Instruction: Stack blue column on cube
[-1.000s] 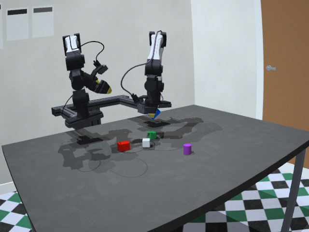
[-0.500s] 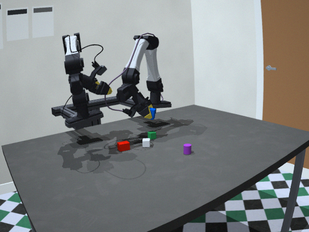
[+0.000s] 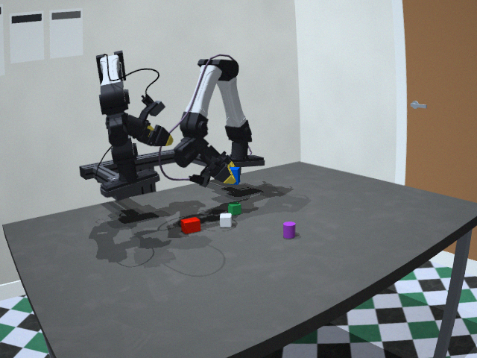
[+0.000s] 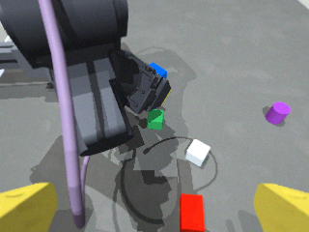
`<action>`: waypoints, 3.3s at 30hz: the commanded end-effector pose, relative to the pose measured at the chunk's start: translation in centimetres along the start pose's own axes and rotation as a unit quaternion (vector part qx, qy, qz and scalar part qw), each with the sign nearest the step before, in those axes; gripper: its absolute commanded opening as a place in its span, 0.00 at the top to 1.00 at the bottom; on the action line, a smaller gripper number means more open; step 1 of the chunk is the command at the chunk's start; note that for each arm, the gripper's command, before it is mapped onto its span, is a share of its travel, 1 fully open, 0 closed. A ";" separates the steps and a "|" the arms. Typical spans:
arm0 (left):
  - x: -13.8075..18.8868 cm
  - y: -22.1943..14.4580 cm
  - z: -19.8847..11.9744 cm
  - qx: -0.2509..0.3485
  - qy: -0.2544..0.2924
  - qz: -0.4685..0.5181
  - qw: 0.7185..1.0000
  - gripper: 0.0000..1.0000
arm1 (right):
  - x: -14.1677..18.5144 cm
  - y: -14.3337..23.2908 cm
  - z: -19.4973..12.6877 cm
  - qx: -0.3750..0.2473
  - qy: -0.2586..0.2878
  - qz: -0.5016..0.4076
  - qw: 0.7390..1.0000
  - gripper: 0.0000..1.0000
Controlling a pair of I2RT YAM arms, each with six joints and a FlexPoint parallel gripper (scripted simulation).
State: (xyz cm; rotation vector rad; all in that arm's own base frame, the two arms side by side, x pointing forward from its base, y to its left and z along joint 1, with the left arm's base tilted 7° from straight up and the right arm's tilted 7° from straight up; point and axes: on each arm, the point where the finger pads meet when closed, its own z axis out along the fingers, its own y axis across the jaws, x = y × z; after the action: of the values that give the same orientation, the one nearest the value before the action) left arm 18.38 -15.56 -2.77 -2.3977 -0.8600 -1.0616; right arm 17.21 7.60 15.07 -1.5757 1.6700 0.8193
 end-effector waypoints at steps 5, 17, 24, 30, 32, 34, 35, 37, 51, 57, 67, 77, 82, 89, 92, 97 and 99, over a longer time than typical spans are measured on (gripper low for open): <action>1.2 1.2 -1.2 -0.014 0.008 -0.018 1.000 0.75 | -0.6 -0.5 -0.6 0.011 -0.001 -0.011 1.000 0.00; -3.3 1.9 3.0 -0.012 0.009 -0.013 1.000 0.75 | -0.6 -0.5 -0.6 0.011 -0.001 -0.011 1.000 0.00; -4.3 1.6 4.1 -0.010 0.010 -0.010 1.000 0.75 | -0.6 -0.5 -0.6 0.011 -0.001 -0.011 1.000 0.00; -4.7 1.6 4.6 -0.012 0.009 -0.013 1.000 0.75 | -0.6 -0.5 -0.6 0.011 -0.001 -0.011 1.000 0.00; -5.1 1.1 5.3 -0.007 0.011 -0.007 1.000 0.75 | -0.6 -0.5 -0.6 0.011 -0.001 -0.011 1.000 0.00; -4.6 1.1 4.3 -0.009 0.007 -0.011 1.000 0.53 | -0.6 -0.5 -0.6 0.011 -0.001 -0.011 1.000 0.00; -4.6 1.1 4.3 -0.009 0.007 -0.011 1.000 0.53 | -0.6 -0.5 -0.6 0.011 -0.001 -0.011 1.000 0.00; -4.2 1.1 3.4 -0.011 0.005 -0.014 1.000 0.42 | -0.6 -0.5 -0.6 0.011 -0.001 -0.011 1.000 0.00; -4.3 1.2 -5.7 -0.011 0.001 -0.019 1.000 0.39 | -0.6 -0.5 -0.6 0.011 -0.001 -0.011 1.000 0.00; -4.1 1.0 -6.8 0.001 -0.016 -0.035 0.999 0.39 | -0.6 -0.5 -0.6 0.011 -0.001 -0.011 1.000 0.00; -2.9 -0.5 -3.9 0.099 -0.183 -0.131 0.969 0.39 | -0.6 -0.5 -0.6 0.011 -0.001 -0.011 1.000 0.00; -0.1 -1.1 -3.1 0.125 -0.385 -0.269 0.874 0.39 | -0.6 -0.5 -0.6 0.011 -0.001 -0.011 1.000 0.00; 1.9 -1.3 -2.8 0.102 -0.458 -0.337 0.816 0.39 | -0.6 -0.5 -0.6 0.011 -0.001 -0.011 1.000 0.00; 3.5 -1.5 -2.5 0.073 -0.499 -0.385 0.773 0.39 | -0.6 -0.5 -0.6 0.011 -0.001 -0.011 1.000 0.00; 4.2 -1.7 -2.4 0.059 -0.512 -0.406 0.755 0.39 | -0.6 -0.5 -0.6 0.011 -0.001 -0.011 1.000 0.00; 5.1 -2.1 -2.1 0.043 -0.522 -0.431 0.735 0.39 | -0.6 -0.5 -0.6 0.011 -0.001 -0.011 1.000 0.00; 5.2 -2.3 -2.0 0.043 -0.520 -0.437 0.733 0.39 | -0.6 -0.5 -0.6 0.011 -0.001 -0.011 1.000 0.00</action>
State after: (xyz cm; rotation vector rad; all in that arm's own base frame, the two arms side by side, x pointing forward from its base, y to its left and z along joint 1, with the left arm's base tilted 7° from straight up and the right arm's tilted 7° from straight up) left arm 17.92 -12.17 1.90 -2.2869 -2.4453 0.2940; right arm 17.21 7.60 15.07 -1.5759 1.6696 0.8191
